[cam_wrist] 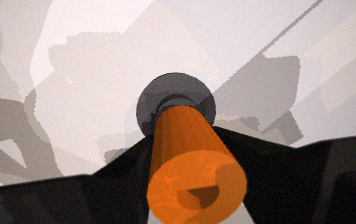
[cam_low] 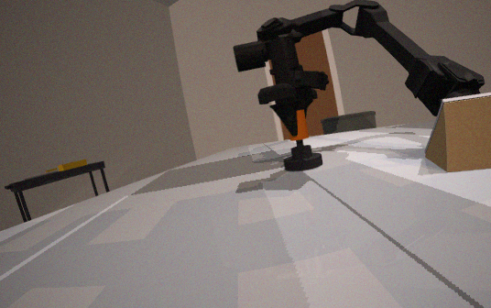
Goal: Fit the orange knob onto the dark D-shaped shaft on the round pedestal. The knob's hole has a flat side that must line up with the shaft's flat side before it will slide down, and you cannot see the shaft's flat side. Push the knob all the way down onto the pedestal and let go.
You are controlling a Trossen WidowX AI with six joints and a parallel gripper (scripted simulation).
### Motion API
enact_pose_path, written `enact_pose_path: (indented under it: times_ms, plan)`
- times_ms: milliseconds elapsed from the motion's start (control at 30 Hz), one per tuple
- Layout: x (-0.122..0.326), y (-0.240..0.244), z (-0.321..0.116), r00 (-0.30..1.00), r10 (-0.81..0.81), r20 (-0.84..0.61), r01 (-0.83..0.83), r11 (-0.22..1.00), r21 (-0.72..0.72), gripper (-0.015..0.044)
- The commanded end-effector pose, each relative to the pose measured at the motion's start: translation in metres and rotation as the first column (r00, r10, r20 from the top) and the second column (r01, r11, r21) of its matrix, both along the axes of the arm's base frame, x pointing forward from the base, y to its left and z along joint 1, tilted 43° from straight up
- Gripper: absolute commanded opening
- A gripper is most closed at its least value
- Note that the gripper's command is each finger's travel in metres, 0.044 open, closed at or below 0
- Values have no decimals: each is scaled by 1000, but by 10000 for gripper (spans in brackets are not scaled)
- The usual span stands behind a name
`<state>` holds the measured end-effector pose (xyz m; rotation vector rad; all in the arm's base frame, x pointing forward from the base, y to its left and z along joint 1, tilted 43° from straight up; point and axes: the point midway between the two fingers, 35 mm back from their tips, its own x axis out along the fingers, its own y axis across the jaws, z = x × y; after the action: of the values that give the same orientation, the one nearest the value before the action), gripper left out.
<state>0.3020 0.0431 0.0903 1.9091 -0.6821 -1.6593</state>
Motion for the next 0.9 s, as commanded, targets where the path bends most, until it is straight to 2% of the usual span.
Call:
enact_pose_path:
  times_ms: [0,133,333,867]
  plan:
    - [0,3,1,1000,2,0,-2,1000,1,0]
    - [0,3,2,1000,20,-17,-21,1000,-2,0]
    - [1,2,1,980,147,-136,-150,989,-14,0]
    - [0,0,-1,978,152,-141,-156,988,-14,0]
